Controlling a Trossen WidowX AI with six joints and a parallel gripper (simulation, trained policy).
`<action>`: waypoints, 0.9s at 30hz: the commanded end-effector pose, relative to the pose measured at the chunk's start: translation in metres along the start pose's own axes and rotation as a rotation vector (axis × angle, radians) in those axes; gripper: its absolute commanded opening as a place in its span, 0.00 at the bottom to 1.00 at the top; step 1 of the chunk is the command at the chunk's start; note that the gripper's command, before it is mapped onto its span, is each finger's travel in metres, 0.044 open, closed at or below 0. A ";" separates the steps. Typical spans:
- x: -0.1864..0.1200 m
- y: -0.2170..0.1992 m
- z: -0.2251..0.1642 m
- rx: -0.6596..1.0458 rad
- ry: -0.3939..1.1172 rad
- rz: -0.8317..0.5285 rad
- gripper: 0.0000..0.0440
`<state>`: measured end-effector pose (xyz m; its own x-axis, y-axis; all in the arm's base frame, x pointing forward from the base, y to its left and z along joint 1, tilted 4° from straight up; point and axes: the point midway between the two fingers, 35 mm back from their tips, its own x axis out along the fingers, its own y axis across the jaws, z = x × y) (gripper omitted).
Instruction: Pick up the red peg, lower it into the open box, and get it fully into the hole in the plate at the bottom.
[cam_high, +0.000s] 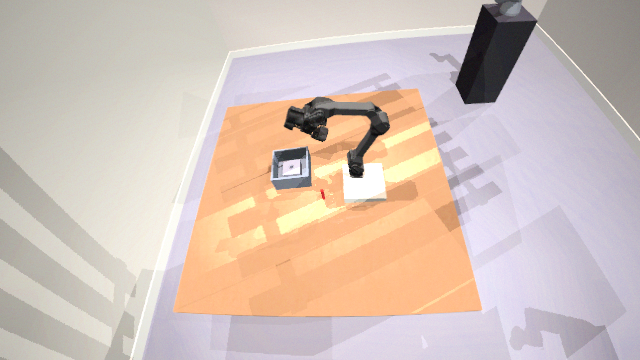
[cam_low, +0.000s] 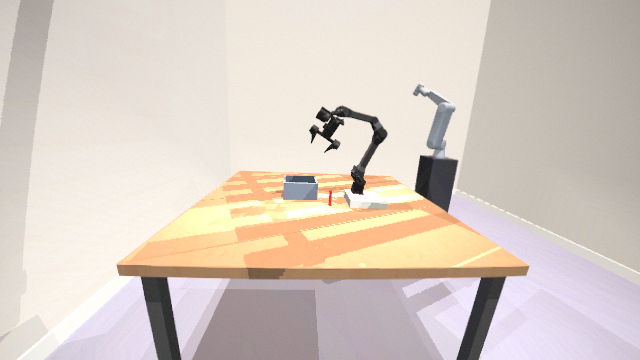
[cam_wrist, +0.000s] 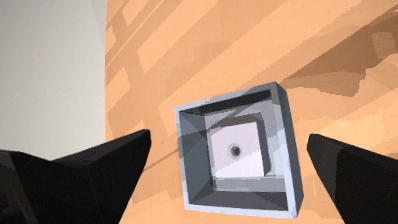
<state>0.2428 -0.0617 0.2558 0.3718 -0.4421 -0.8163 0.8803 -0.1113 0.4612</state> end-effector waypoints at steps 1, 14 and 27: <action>0.005 -0.008 -0.018 -0.096 0.038 -0.042 1.00; 0.013 -0.050 -0.091 -0.493 0.196 -0.187 1.00; 0.021 -0.115 -0.159 -0.846 0.345 -0.340 1.00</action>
<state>0.2026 0.0755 0.1414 0.0403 -0.2098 -0.9769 0.8517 0.5185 -0.0763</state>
